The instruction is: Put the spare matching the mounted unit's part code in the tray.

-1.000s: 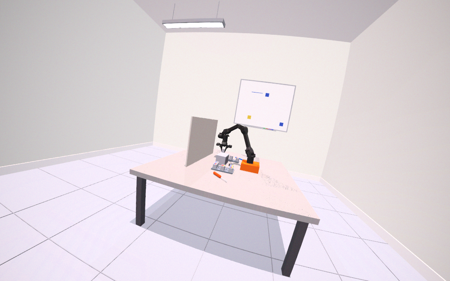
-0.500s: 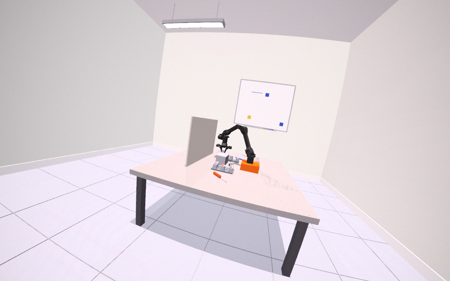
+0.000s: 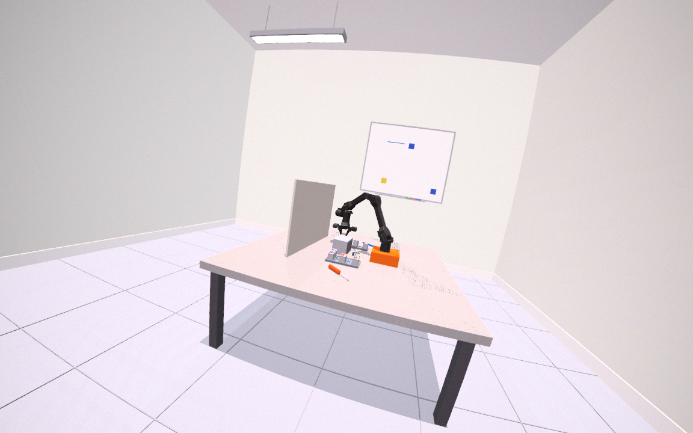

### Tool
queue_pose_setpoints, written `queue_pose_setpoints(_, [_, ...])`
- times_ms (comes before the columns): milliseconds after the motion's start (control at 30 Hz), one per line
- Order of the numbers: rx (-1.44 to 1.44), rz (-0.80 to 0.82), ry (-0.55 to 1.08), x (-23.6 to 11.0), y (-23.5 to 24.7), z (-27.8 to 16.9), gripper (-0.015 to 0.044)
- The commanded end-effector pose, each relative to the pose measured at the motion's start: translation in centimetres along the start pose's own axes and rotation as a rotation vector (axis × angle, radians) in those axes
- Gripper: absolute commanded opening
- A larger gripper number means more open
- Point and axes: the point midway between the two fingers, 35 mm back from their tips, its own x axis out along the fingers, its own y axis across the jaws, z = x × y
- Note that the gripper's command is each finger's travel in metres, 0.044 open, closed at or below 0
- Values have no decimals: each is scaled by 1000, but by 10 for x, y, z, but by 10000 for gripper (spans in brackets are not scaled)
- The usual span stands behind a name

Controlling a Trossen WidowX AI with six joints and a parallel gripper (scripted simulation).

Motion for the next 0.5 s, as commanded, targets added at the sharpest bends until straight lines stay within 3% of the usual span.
queue_pose_setpoints(0, [-6,0,-5,5,1,1,0])
queue_pose_setpoints(467, [-6,0,-5,17,3,3,0])
